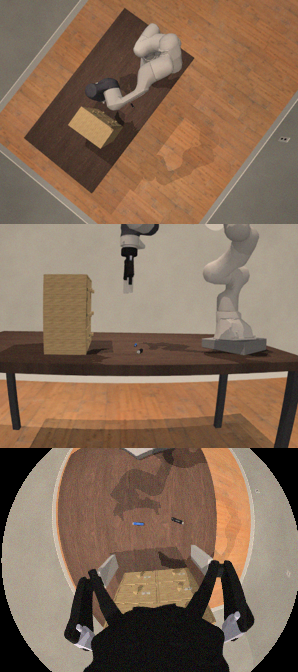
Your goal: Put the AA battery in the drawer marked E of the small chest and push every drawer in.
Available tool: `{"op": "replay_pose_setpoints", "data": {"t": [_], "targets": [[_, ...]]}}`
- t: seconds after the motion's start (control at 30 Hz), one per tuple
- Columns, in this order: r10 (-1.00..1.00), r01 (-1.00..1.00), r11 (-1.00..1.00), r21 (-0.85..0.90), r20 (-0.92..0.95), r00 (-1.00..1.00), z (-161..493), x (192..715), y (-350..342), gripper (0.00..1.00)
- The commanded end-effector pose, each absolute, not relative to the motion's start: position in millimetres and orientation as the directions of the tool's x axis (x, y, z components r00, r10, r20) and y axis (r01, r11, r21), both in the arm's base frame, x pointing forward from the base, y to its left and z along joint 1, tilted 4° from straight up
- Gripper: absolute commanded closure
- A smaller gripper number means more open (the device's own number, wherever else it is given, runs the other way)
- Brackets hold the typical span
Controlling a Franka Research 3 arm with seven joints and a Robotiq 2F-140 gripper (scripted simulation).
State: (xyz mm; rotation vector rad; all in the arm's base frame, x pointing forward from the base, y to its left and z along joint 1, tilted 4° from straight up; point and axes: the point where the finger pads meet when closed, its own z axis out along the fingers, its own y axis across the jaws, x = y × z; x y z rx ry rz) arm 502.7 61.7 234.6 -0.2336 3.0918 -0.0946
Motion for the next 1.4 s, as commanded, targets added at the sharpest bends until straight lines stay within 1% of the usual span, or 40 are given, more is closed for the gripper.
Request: {"op": "replay_pose_setpoints", "data": {"t": [0.0,0.23,0.4,0.73,1.03,1.2,1.37], "targets": [[-0.120,-0.118,0.991,-0.059,-0.036,-0.992,235.5,500.4,86.5,0.00],[-0.118,-0.115,0.991,-0.060,-0.035,-0.992,237.2,493.3,155.3,0.00],[-0.117,-0.114,0.992,-0.061,-0.035,-0.993,237.8,490.7,181.0,0.00],[-0.117,-0.114,0.992,-0.061,-0.038,-0.992,237.5,490.7,184.3,0.00],[-0.119,-0.114,0.992,-0.061,-0.088,-0.989,231.9,496.8,184.7,0.00],[-0.123,-0.114,0.992,-0.061,-0.176,-0.977,222.2,507.5,185.3,0.00],[-0.128,-0.114,0.992,-0.060,-0.312,-0.941,206.6,524.6,186.4,0.00]]}}
